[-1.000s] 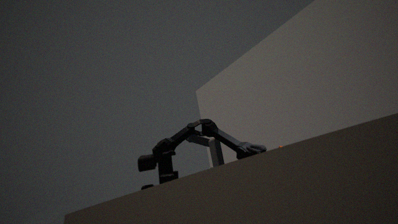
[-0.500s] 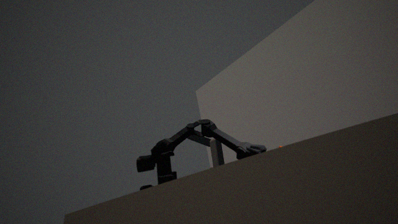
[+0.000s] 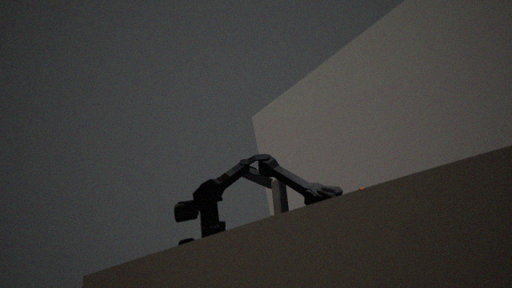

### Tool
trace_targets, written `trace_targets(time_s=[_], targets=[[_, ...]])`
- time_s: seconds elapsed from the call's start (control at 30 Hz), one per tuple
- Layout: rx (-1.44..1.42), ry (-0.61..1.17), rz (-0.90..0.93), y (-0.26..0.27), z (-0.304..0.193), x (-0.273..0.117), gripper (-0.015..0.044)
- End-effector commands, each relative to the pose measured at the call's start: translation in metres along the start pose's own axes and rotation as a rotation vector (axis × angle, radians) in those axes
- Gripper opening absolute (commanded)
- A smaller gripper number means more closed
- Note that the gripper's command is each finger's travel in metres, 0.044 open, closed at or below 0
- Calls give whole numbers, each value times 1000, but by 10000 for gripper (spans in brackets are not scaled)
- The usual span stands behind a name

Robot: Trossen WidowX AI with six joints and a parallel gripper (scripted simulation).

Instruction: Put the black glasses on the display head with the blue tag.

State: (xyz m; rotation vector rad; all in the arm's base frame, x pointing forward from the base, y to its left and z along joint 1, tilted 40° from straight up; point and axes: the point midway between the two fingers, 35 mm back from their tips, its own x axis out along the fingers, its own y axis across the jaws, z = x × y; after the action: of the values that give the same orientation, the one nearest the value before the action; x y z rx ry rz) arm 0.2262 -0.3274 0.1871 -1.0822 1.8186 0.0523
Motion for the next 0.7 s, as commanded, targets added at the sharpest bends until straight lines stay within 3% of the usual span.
trace_targets(time_s=[0.0, 0.67], targets=[[1, -1, -5, -4, -4, -1, 0], [1, 0, -5, -10, -21, -1, 0]])
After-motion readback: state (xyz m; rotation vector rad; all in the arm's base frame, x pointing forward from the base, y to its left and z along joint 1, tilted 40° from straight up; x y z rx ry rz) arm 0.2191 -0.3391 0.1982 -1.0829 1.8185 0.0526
